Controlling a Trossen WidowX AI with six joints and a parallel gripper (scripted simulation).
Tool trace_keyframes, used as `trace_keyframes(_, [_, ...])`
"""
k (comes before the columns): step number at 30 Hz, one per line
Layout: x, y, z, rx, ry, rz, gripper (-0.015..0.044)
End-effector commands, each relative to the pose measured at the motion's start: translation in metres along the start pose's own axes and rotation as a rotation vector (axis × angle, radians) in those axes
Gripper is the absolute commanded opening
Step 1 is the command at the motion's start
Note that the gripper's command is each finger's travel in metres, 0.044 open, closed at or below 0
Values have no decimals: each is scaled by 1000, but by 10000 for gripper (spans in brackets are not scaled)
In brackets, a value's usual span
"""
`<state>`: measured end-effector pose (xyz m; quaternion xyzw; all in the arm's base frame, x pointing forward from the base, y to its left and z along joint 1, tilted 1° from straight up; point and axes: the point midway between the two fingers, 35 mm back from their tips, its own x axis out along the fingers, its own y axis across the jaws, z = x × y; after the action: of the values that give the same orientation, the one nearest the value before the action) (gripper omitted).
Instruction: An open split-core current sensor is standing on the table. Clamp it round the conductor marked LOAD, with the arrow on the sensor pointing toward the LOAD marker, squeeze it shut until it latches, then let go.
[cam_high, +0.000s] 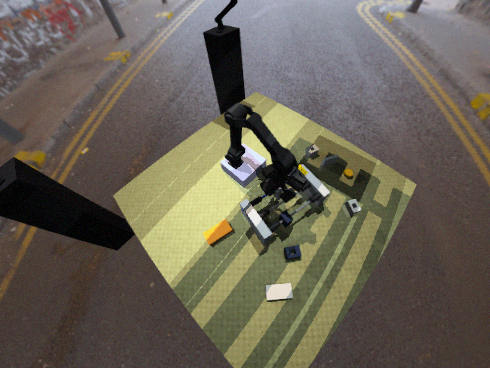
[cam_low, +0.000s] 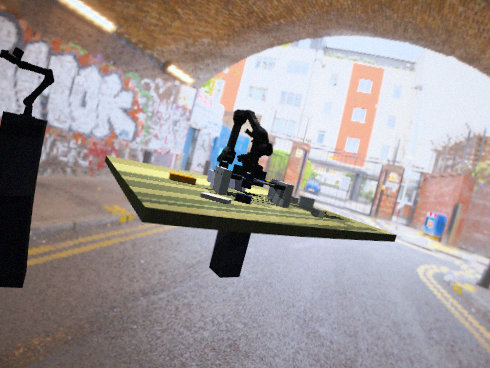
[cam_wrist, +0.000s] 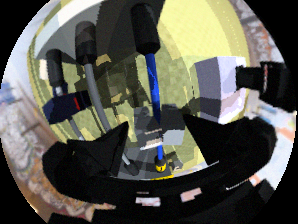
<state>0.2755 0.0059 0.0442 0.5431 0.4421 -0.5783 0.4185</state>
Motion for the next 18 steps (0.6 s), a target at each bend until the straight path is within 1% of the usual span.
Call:
trace_keyframes(1, [9,-1,0,-4,4,-7,440])
trace_keyframes(12, [24,-1,0,-4,4,-7,440])
trace_keyframes(13, [19,-1,0,0,-1,-4,414])
trace_keyframes(18, [19,-1,0,0,-1,-4,380])
